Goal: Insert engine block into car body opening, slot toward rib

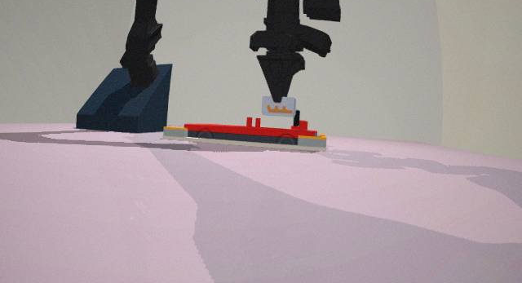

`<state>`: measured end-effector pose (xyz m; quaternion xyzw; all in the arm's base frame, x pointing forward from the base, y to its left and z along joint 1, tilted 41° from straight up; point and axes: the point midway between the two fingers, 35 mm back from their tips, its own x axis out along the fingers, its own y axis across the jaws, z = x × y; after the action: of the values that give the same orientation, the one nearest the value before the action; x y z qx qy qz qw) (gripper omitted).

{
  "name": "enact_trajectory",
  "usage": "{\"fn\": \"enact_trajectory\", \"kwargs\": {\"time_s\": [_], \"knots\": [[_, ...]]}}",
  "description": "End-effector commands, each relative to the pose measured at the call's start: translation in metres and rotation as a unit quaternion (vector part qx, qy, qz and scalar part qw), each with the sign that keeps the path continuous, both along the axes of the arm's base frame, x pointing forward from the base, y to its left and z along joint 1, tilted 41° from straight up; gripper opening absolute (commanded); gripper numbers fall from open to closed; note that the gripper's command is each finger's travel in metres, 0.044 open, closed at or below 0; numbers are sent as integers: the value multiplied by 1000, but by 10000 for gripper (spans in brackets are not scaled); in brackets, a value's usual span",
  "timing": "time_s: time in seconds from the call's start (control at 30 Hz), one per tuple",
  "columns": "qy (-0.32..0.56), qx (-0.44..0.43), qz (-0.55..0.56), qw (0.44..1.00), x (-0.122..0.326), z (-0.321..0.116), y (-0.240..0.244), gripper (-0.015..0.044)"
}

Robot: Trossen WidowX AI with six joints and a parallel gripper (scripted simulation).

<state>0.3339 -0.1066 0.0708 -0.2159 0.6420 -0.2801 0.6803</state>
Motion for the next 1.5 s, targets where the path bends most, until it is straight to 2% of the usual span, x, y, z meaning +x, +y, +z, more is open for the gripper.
{"fn": "enact_trajectory", "kwargs": {"time_s": [0.0,0.27,0.67,0.87,1.2,1.47], "knots": [[42,-4,48,998,0,0,-1,159],[48,-4,55,997,0,0,-1,159],[-57,-1,-64,996,0,0,-1,159],[-41,-1,-47,998,0,0,-1,159],[55,-4,63,997,0,0,-1,159],[33,-4,38,999,0,0,-1,159]]}}
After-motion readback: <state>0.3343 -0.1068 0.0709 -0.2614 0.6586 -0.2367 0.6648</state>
